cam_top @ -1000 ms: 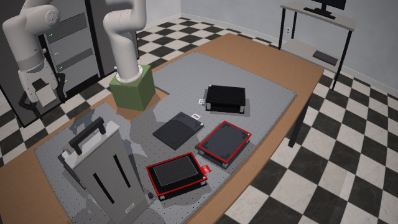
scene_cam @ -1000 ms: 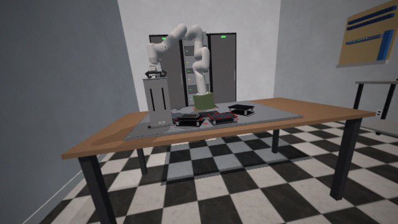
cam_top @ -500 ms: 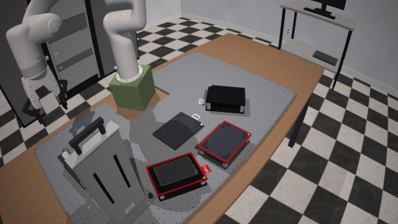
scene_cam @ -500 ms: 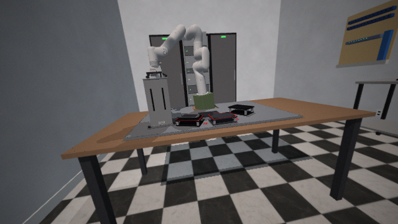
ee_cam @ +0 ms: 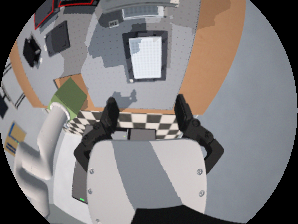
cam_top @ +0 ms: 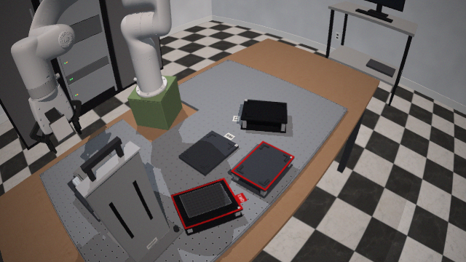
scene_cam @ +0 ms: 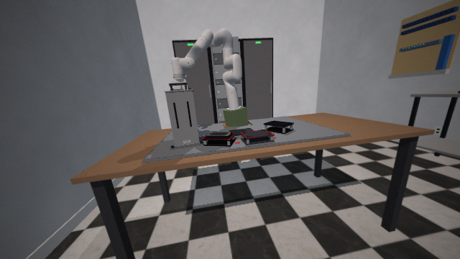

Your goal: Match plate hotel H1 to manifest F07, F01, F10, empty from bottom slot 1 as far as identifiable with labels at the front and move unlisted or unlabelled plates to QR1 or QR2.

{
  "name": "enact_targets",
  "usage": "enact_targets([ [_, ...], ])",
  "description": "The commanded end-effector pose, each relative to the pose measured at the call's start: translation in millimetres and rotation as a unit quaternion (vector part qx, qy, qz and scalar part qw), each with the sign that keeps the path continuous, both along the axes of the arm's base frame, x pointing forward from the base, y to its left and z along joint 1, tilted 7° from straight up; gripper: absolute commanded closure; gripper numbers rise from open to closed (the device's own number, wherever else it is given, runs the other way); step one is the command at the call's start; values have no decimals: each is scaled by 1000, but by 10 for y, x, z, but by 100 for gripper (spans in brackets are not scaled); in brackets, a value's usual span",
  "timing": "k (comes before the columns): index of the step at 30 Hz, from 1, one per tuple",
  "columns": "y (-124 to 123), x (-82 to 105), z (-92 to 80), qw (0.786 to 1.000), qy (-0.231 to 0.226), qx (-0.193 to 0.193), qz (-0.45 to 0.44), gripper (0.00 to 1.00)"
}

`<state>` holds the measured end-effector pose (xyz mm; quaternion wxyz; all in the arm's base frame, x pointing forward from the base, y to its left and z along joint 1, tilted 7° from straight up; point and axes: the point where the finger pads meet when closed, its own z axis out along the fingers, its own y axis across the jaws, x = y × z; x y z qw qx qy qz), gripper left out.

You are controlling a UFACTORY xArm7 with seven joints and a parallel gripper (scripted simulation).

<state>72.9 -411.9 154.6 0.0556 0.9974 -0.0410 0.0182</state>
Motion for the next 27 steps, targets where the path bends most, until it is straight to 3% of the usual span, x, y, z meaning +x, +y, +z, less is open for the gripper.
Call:
enact_targets([
  [1,-18,4,-23,1000,-1,-2,0,0],
  [27,-62,16,-405,1000,-1,-2,0,0],
])
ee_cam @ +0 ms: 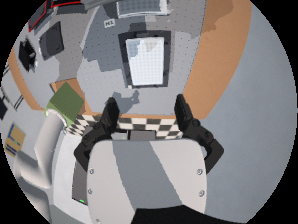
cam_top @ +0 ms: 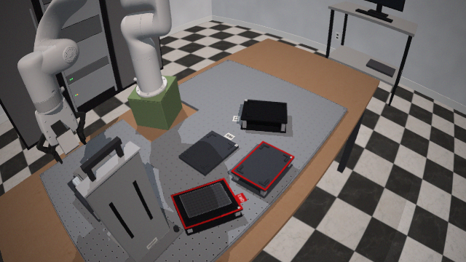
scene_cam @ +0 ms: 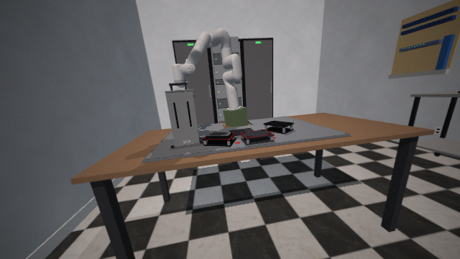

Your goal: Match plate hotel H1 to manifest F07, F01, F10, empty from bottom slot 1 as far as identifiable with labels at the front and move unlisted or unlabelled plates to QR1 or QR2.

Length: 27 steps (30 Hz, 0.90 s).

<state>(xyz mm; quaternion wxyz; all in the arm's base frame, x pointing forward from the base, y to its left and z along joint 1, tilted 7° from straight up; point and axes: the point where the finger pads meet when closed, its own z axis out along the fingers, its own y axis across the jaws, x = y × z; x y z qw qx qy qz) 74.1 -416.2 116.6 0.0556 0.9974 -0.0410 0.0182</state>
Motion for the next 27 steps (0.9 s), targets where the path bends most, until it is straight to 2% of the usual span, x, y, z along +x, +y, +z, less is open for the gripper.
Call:
enact_targets([
  [1,-21,5,-41,1000,-1,-2,0,0],
  [27,-62,17,-406,1000,-1,-2,0,0],
])
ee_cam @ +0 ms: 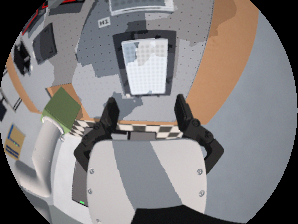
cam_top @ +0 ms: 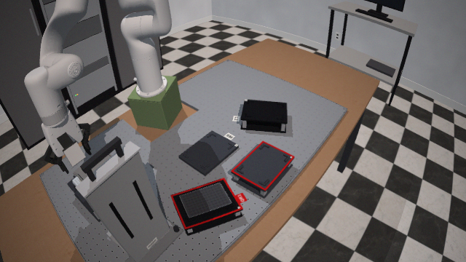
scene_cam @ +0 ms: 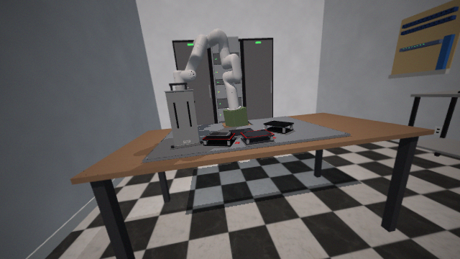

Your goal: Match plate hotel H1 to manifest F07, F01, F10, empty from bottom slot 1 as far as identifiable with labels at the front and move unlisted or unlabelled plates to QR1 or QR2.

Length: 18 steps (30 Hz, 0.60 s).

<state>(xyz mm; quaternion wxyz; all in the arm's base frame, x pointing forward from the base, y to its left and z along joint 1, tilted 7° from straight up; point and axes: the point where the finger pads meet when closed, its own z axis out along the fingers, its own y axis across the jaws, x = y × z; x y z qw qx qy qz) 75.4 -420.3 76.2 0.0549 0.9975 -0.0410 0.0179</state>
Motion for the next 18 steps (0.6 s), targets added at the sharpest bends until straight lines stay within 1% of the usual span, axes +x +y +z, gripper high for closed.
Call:
enact_targets([
  [1,-24,5,-19,1000,-1,-3,0,0],
  [14,-48,12,-235,1000,-1,-3,0,0],
  [18,-51,13,-257,1000,-1,-3,0,0],
])
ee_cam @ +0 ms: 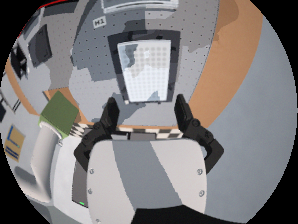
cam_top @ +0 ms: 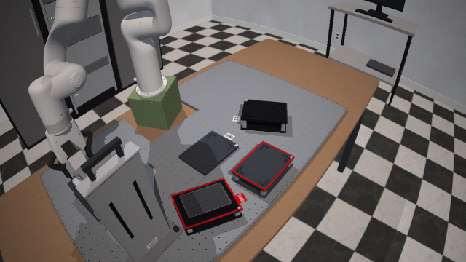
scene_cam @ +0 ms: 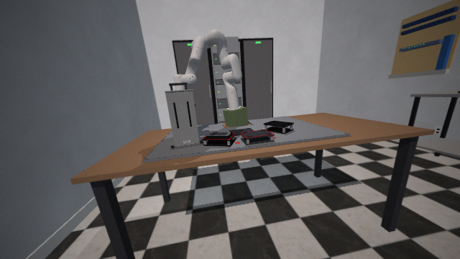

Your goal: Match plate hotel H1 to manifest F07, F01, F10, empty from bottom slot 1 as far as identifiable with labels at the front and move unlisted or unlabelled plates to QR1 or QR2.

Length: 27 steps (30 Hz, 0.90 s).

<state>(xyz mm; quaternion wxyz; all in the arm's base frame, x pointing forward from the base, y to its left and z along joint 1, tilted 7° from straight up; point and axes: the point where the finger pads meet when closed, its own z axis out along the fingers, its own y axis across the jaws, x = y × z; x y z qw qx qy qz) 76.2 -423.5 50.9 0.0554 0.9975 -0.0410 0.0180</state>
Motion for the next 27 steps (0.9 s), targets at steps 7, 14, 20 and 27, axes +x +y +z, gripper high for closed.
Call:
enact_targets([
  [7,-21,4,-21,1000,-1,-2,0,0],
  [14,-32,8,-120,1000,-1,-2,0,0],
  [20,-42,10,-203,1000,-1,-2,0,0],
  [27,-55,14,-319,1000,-1,-2,0,0],
])
